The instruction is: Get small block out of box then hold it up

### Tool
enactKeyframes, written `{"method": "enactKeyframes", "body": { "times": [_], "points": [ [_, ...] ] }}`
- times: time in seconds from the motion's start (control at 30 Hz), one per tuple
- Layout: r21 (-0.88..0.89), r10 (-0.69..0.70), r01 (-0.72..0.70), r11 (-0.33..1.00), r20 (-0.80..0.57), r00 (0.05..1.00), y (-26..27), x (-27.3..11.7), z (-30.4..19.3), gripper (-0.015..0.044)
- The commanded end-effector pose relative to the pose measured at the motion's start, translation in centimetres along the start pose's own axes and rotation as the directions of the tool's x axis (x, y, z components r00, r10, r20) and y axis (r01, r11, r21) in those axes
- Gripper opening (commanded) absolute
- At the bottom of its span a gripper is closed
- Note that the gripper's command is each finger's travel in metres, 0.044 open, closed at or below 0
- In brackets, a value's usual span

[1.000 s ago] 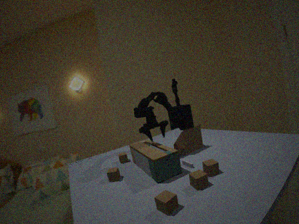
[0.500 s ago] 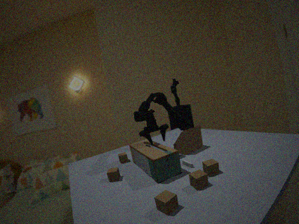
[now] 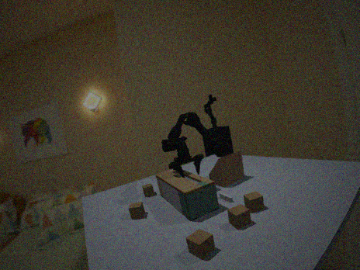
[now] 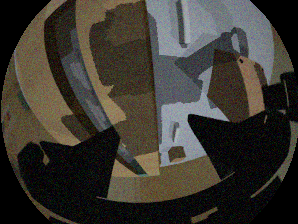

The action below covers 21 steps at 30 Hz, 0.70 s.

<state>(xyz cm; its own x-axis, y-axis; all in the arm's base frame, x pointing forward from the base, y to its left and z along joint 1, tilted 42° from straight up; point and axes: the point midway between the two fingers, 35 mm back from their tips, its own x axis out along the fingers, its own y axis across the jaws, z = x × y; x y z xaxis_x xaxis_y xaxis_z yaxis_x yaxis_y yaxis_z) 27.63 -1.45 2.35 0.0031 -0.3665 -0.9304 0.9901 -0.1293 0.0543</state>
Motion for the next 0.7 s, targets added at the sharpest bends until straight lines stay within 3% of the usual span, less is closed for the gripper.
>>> {"method": "enactKeyframes", "body": {
  "times": [0.0,0.67],
  "points": [
    [-0.004,-0.011,0.011,1.000,0.009,1.000,-0.2,1.0,0.2,0.0400],
    [0.000,-0.002,0.002,1.000,0.002,1.000,-0.1,2.3,-1.1,0.0400]
  ]
}}
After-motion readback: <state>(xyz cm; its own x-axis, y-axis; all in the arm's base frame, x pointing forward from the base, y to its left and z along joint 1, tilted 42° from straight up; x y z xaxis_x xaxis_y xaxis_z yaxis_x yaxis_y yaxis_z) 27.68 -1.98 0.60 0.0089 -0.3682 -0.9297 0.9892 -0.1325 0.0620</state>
